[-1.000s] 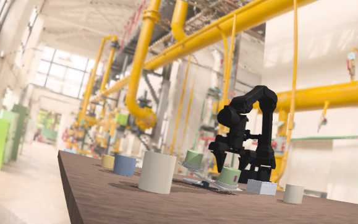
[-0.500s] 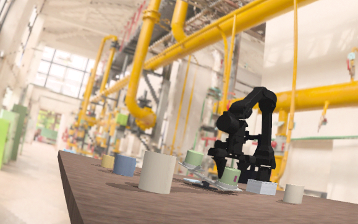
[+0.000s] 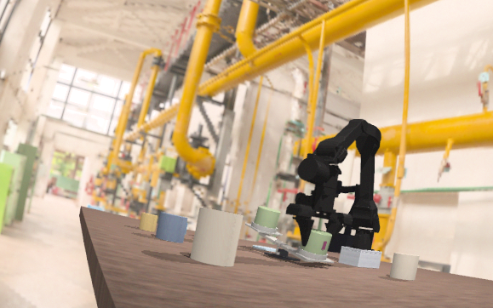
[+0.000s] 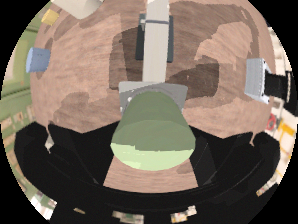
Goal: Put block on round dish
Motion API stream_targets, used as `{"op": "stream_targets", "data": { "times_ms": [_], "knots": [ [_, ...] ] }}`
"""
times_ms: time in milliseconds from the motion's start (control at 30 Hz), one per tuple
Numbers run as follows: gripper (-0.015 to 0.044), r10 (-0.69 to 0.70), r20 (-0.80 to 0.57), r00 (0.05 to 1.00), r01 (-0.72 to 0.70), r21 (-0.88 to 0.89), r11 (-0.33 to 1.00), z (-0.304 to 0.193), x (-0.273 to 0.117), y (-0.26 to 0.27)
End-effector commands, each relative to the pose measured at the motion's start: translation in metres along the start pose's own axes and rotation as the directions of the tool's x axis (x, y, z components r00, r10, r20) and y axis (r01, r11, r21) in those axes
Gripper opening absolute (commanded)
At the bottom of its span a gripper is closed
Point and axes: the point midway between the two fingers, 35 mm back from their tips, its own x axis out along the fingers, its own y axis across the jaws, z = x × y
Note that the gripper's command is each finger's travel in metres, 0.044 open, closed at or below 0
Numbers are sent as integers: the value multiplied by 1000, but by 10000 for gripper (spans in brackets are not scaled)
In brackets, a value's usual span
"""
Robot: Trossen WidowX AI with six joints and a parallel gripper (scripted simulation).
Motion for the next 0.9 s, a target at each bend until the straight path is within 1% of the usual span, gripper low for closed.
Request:
{"op": "stream_targets", "data": {
  "times_ms": [0, 67, 867],
  "knots": [
    [52, 3, 2, 1000, -3, 5, 1000, -1, -5, 2],
    [0, 3, 2, 1000, -3, 5, 1000, -1, -7, 3],
    [0, 4, 1, 1000, -4, 5, 1000, -2, -37, 7]
  ]
}}
